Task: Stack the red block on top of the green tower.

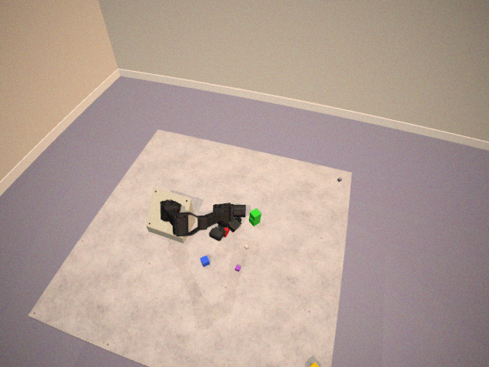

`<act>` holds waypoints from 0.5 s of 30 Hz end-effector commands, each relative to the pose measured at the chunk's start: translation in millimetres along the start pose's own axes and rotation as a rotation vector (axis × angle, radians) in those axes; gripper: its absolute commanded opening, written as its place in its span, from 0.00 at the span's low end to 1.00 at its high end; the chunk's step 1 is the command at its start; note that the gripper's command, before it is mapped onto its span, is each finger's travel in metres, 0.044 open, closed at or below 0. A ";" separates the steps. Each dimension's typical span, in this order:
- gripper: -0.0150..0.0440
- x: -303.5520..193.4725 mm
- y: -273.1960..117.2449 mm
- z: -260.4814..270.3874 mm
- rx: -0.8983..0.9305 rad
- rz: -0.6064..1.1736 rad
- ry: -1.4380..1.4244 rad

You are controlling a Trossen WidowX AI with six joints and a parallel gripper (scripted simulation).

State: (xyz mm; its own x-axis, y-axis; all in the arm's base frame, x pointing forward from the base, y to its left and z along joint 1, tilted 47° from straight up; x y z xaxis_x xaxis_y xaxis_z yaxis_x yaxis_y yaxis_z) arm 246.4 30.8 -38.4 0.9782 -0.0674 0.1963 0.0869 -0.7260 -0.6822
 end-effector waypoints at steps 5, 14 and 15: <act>0.25 3.0 -35.2 -0.1 0.010 -0.007 0.014; 0.25 2.9 -76.1 -0.2 0.012 -0.007 0.014; 0.25 2.8 -80.4 -0.2 0.012 -0.007 0.014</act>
State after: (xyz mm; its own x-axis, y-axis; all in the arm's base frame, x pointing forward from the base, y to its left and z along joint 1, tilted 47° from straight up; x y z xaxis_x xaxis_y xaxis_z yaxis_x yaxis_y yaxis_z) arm 242.2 79.8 6.5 0.9777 -0.0644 0.1997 0.0920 -0.7238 -0.6839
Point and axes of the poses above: the point midway between the two fingers, 35 mm back from their tips, its own y axis out along the fingers, its own z axis across the jaws, x = y × z, the point moved 7 cm from there along -y, back along the fingers, and after that the axes turned 7 degrees about y, right-handed, at the moved point
